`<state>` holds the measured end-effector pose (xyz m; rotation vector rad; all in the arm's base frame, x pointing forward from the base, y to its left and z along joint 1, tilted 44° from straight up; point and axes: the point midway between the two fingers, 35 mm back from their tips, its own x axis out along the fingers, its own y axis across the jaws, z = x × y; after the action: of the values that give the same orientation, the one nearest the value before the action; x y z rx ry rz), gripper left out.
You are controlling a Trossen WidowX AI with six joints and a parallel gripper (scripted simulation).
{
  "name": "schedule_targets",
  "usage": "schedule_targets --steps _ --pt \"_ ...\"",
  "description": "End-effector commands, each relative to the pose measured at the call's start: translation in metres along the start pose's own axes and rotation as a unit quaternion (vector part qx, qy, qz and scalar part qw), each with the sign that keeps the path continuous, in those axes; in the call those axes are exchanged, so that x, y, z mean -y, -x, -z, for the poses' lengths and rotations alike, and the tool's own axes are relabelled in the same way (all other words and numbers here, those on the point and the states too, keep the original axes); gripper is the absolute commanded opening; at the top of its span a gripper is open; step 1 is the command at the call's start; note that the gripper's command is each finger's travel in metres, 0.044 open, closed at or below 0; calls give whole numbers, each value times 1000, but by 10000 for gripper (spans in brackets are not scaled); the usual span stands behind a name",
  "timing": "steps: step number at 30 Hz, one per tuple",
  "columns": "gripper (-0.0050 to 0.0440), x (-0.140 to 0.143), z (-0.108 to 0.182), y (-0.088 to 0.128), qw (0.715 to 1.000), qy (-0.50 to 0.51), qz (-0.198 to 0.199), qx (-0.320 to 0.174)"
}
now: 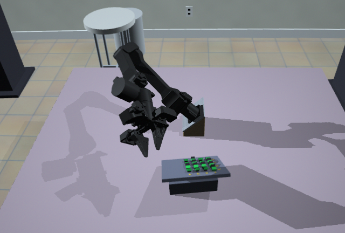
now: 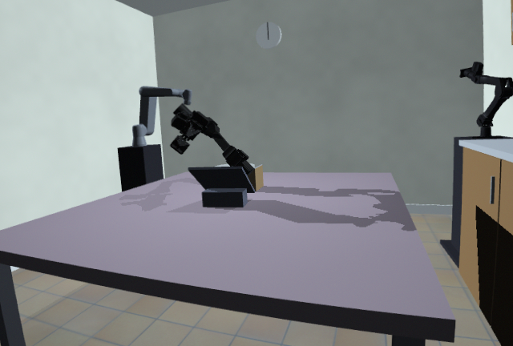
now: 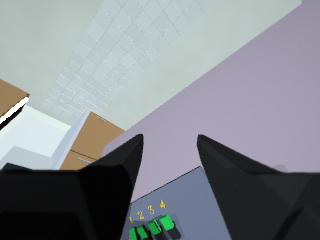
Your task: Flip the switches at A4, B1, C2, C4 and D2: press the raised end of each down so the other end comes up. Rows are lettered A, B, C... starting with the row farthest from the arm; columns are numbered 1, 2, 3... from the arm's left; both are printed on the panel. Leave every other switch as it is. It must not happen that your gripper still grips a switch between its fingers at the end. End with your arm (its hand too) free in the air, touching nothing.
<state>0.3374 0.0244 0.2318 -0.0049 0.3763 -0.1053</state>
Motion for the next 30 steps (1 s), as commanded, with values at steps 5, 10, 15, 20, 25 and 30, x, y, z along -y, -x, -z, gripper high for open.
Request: schedule_targets --steps 5,10,15,20,25,30 --pt "40 -28 65 -8 980 97 66 -160" --pt "0 -37 92 -1 953 179 105 -220" --pt "0 -45 112 12 908 292 151 -260" --pt "0 -44 116 19 888 331 164 -273" --pt "0 -44 117 17 888 331 164 -273" --pt "0 -28 129 -10 885 329 169 -284"
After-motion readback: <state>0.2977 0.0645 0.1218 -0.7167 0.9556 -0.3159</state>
